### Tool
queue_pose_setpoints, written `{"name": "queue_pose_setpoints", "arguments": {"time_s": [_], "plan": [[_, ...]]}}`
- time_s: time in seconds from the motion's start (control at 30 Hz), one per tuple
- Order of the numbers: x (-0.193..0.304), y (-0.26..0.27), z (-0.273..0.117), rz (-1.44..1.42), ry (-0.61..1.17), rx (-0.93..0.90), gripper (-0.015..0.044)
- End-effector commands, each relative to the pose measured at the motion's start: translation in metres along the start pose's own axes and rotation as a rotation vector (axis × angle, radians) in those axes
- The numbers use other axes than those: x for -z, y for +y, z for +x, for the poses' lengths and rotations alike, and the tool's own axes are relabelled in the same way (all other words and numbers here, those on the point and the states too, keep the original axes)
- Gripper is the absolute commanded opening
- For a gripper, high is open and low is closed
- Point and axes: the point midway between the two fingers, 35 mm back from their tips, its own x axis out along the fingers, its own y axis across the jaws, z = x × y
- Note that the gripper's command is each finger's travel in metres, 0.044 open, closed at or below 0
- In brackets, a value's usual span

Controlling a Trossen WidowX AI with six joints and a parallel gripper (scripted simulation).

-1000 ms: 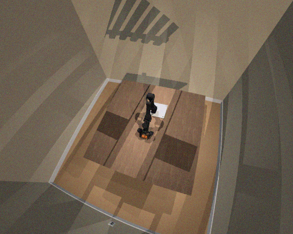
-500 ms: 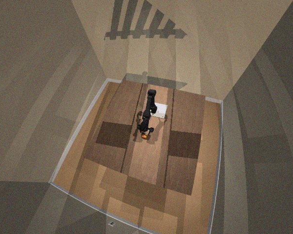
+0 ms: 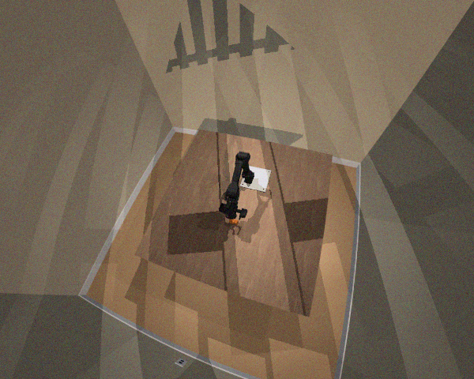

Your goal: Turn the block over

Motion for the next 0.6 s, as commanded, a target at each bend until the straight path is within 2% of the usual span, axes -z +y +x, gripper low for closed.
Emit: {"name": "queue_pose_setpoints", "arguments": {"time_s": [0.0, 0.23, 0.37, 0.5, 0.57], "plan": [[-0.01, -0.001, -0.004, 0.01, 0.109, 0.002, 0.044], [-0.018, -0.001, -0.012, 0.006, 0.308, 0.004, 0.044], [-0.018, -0.001, -0.011, 0.005, 0.313, 0.004, 0.044], [-0.008, -0.001, 0.019, 0.005, 0.313, 0.004, 0.044], [-0.008, -0.001, 0.021, 0.005, 0.313, 0.004, 0.044]]}}
